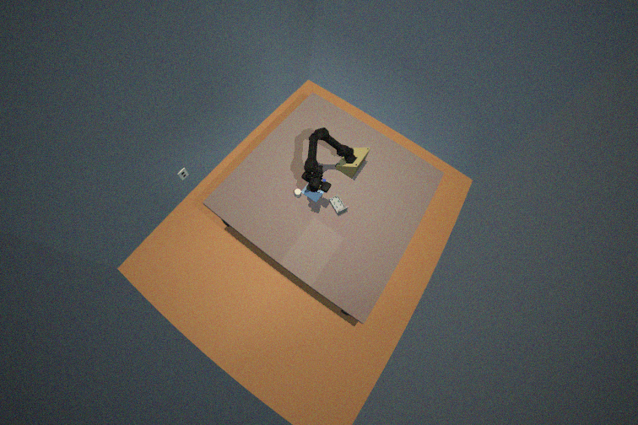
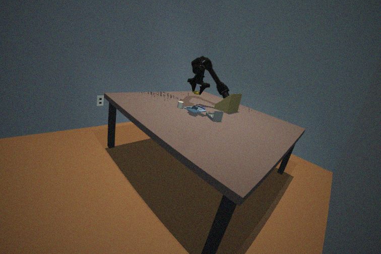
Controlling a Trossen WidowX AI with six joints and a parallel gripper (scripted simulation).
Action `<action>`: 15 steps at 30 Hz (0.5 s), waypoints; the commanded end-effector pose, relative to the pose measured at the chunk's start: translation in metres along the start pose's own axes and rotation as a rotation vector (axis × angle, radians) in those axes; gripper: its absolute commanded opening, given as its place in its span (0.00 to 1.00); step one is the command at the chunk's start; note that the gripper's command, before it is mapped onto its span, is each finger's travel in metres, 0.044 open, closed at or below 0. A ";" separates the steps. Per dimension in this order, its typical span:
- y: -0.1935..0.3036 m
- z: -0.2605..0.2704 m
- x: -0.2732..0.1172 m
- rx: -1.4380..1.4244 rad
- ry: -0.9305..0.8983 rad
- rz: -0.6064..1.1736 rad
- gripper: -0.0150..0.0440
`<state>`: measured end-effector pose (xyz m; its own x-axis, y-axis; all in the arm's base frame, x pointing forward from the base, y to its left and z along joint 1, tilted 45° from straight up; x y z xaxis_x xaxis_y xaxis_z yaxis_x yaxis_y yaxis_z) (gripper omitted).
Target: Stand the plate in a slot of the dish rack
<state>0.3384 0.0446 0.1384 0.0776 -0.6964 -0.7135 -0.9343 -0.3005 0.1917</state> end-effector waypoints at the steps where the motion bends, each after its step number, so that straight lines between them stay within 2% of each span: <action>1: -0.001 0.001 -0.020 0.004 -0.001 0.003 0.25; 10: 0.000 0.001 -0.037 0.010 0.003 0.004 0.25; 15: 0.009 0.039 -0.039 0.151 -0.005 0.001 0.25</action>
<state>0.3296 0.0776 0.1584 0.0820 -0.6972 -0.7122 -0.9593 -0.2490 0.1332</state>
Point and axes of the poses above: the point midway between the two fingers, 35 mm back from their tips, its own x axis out along the fingers, its own z axis across the jaws, y = z × x, the point moved 4 cm from there along -x, back along the fingers, and after that the axes turned 15 degrees about -x, right-handed, at the moved point
